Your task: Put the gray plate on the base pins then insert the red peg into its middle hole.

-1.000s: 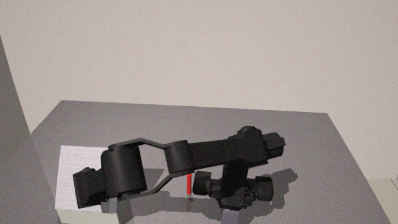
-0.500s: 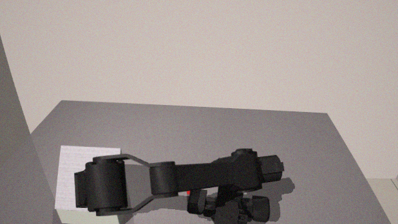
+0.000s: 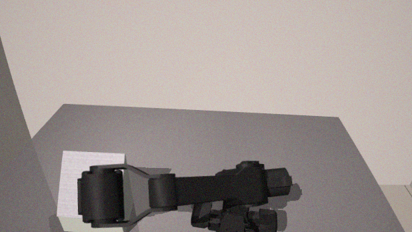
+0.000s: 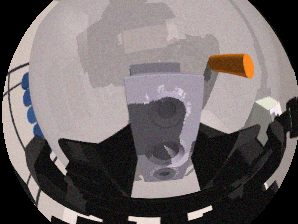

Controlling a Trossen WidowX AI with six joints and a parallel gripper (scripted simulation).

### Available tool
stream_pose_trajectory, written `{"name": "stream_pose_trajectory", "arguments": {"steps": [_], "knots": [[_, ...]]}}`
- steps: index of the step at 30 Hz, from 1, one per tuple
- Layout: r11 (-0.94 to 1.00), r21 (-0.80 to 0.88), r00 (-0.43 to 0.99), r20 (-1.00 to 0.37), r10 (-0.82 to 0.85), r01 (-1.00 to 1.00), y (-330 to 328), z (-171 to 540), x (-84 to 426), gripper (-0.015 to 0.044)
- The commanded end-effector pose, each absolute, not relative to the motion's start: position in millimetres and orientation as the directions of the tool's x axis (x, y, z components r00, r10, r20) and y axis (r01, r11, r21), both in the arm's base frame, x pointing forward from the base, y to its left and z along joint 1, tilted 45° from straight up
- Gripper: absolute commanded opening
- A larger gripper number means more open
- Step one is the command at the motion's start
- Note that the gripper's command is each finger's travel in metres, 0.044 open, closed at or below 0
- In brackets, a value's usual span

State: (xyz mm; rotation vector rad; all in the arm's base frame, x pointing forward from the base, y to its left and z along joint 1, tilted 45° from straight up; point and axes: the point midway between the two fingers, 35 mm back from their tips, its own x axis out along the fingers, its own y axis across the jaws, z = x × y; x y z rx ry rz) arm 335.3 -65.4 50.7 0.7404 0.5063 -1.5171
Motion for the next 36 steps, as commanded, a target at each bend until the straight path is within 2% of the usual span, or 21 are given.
{"name": "stream_pose_trajectory", "arguments": {"steps": [1, 36], "knots": [[-0.087, 0.120, 0.024, -0.710, -0.704, 0.989, -66, 52, 336, 0.0000], [-0.087, 0.120, 0.024, -0.709, -0.705, 0.989, -86, 33, 337, 0.0000]]}}
